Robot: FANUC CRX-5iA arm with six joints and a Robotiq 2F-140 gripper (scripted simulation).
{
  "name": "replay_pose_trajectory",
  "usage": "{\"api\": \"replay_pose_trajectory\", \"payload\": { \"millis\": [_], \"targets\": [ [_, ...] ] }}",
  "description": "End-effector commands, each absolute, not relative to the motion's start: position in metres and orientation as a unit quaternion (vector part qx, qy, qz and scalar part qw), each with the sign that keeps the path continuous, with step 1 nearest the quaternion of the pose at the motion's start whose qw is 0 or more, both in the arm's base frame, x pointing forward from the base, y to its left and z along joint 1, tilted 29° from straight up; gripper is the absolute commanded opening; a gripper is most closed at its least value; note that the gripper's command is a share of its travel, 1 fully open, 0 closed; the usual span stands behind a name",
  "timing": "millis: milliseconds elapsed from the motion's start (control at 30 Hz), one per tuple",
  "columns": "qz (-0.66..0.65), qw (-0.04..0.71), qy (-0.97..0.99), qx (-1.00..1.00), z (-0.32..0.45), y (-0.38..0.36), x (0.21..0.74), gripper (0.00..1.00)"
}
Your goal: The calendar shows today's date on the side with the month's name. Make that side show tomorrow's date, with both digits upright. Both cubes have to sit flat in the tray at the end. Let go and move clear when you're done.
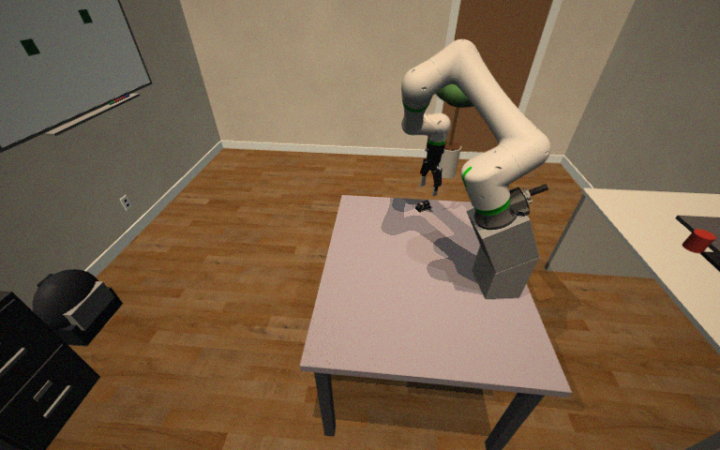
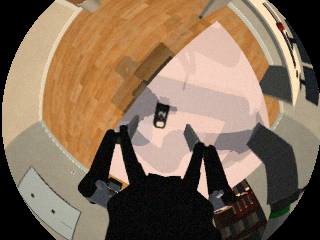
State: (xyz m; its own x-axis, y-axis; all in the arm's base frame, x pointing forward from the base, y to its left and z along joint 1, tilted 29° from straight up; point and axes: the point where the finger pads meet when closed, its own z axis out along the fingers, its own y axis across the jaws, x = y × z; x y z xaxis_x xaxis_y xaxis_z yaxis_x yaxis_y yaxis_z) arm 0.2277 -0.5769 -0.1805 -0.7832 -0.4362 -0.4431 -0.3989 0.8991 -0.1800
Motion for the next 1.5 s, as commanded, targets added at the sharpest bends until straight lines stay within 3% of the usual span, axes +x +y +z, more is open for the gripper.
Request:
{"api": "replay_pose_trajectory", "payload": {
  "millis": [0,1467],
  "targets": [
    [-0.038,0.244,0.944,-0.221,-0.180,-0.577,0.227,1.00],
    [-0.038,0.244,0.944,-0.221,-0.130,-0.579,0.200,1.00]
  ]
}}
